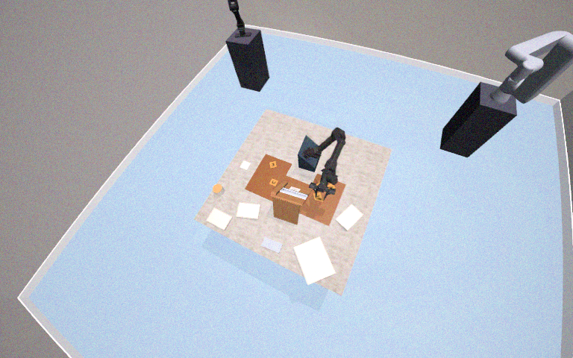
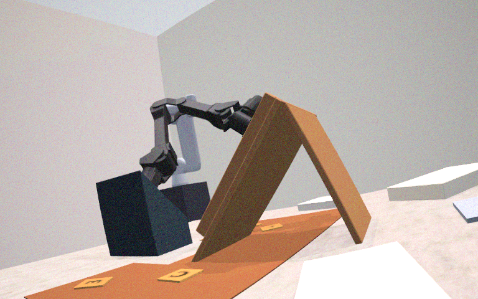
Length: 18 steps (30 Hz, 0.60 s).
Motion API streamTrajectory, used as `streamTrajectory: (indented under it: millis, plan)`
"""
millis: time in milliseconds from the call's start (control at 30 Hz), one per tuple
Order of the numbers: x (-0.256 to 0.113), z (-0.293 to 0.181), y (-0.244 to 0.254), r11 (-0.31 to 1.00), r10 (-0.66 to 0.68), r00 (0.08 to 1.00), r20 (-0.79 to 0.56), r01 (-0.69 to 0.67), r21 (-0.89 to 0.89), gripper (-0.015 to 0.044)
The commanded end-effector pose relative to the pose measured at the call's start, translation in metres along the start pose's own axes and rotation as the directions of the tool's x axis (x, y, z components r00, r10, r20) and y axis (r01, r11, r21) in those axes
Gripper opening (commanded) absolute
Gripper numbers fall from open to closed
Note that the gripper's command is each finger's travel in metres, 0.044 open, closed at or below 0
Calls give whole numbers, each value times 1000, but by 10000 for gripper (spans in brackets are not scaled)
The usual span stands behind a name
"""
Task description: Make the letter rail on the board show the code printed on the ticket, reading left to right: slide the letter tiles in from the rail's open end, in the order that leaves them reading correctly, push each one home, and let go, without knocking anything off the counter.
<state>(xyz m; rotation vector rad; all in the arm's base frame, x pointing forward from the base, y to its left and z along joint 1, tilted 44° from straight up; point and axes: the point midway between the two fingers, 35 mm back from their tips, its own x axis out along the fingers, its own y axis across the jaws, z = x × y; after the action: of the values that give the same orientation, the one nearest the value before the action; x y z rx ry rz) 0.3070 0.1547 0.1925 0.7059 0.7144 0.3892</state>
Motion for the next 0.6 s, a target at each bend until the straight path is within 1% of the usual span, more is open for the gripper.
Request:
streamTrajectory:
  millis: [0,567]
  plan:
    - [15,-3,-2,1000,-7,1000,-4,7,7,0]
    - [16,-3,-3,1000,-7,1000,-4,7,7,0]
